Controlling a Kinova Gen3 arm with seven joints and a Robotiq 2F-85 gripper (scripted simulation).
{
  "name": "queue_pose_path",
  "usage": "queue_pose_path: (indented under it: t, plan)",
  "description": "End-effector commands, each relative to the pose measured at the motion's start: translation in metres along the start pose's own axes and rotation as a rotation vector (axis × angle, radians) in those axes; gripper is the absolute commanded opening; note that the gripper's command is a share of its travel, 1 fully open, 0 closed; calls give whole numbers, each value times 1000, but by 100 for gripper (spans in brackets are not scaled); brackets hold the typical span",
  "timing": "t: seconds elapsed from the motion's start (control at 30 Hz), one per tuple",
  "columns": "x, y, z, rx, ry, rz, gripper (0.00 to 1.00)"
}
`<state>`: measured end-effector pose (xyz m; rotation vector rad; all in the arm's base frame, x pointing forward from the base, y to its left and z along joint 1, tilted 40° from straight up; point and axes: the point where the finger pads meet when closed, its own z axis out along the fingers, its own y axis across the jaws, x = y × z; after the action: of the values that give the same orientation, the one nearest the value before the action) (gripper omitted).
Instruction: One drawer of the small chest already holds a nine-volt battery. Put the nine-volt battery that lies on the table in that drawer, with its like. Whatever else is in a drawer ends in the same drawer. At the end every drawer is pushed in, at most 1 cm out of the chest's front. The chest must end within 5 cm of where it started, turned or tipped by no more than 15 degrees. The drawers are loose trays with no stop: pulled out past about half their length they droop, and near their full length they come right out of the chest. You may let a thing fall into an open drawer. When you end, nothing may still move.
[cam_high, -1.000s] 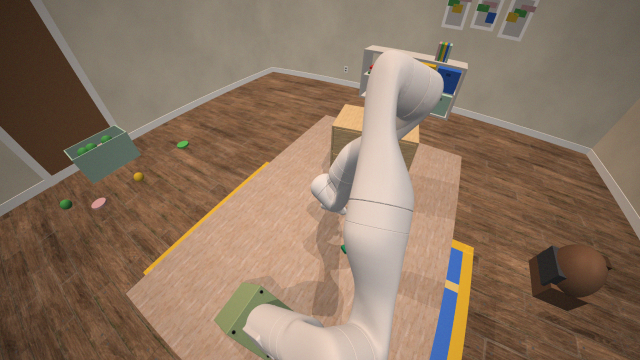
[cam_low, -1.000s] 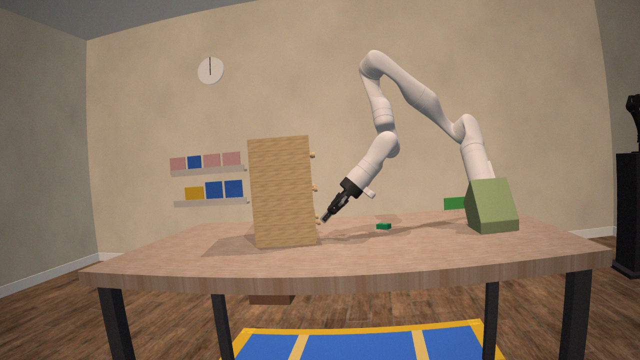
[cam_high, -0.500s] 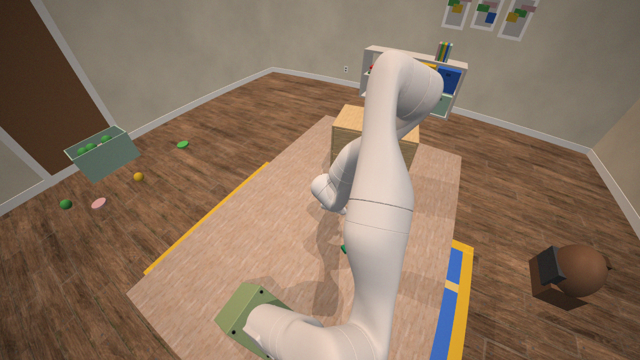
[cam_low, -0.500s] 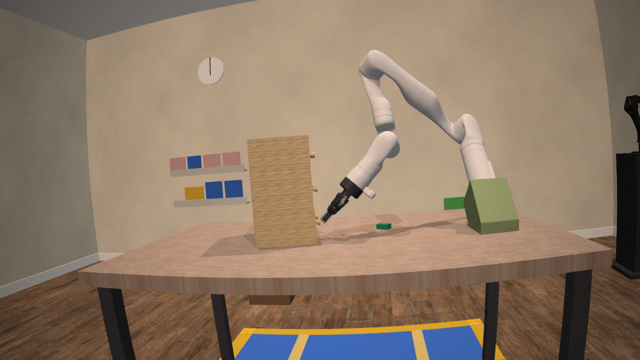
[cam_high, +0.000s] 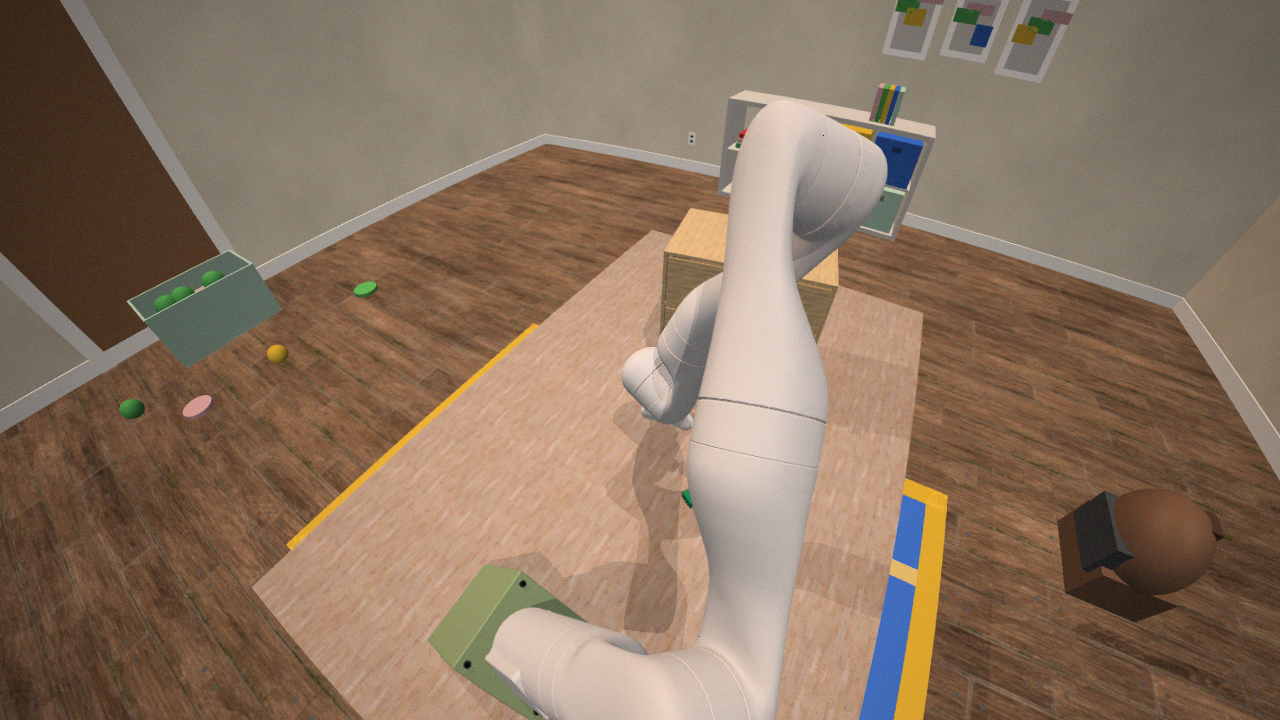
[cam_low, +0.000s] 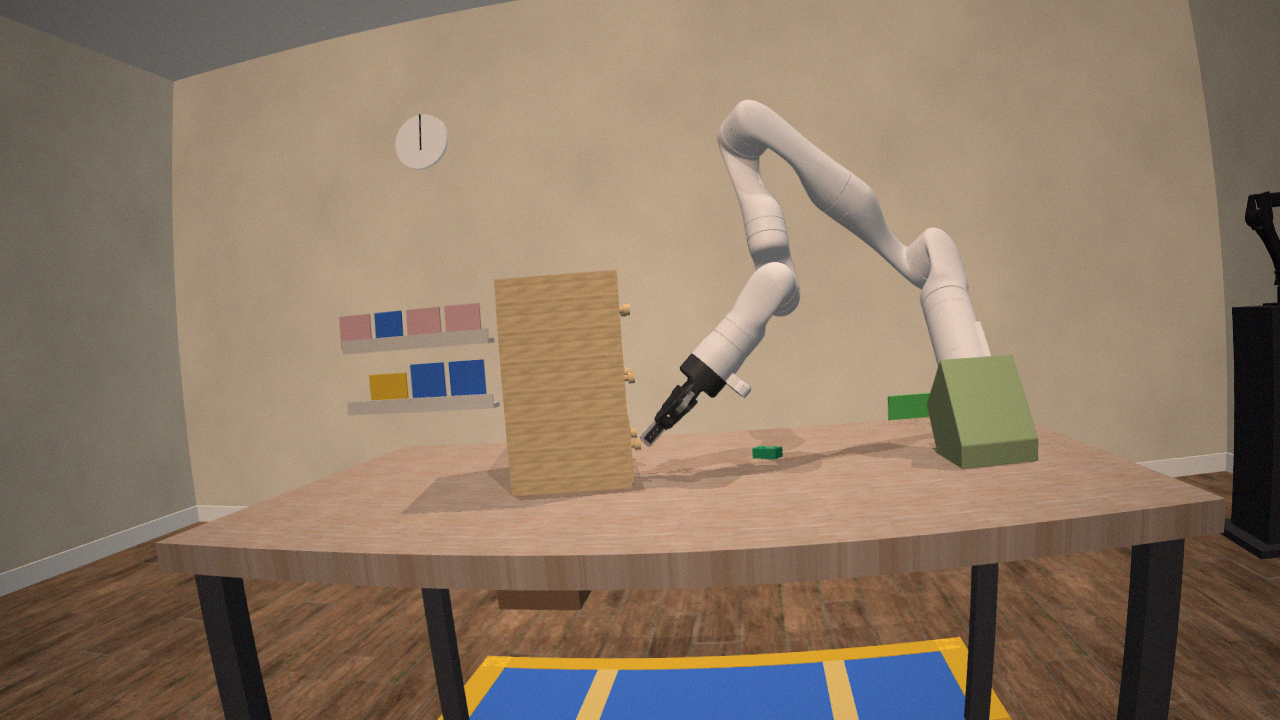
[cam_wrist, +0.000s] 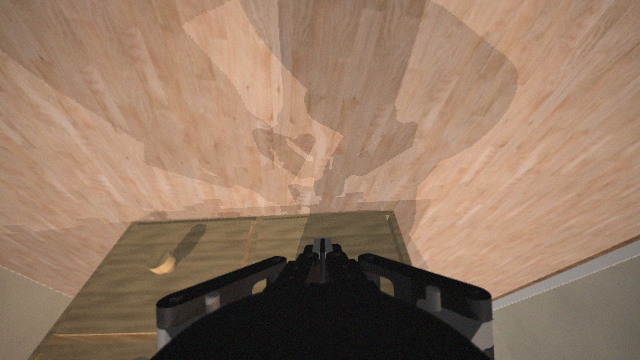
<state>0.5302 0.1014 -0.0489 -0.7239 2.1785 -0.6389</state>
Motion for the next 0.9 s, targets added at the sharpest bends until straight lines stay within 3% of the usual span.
queue_pose_path:
  t: [0.0,0.47,0.87]
  plan:
    - [-2,-1,0,1,-1,-11,0]
    - [35,-2,-33,0,5,-17,0]
    - [34,-2,-40,1,3,-15,0]
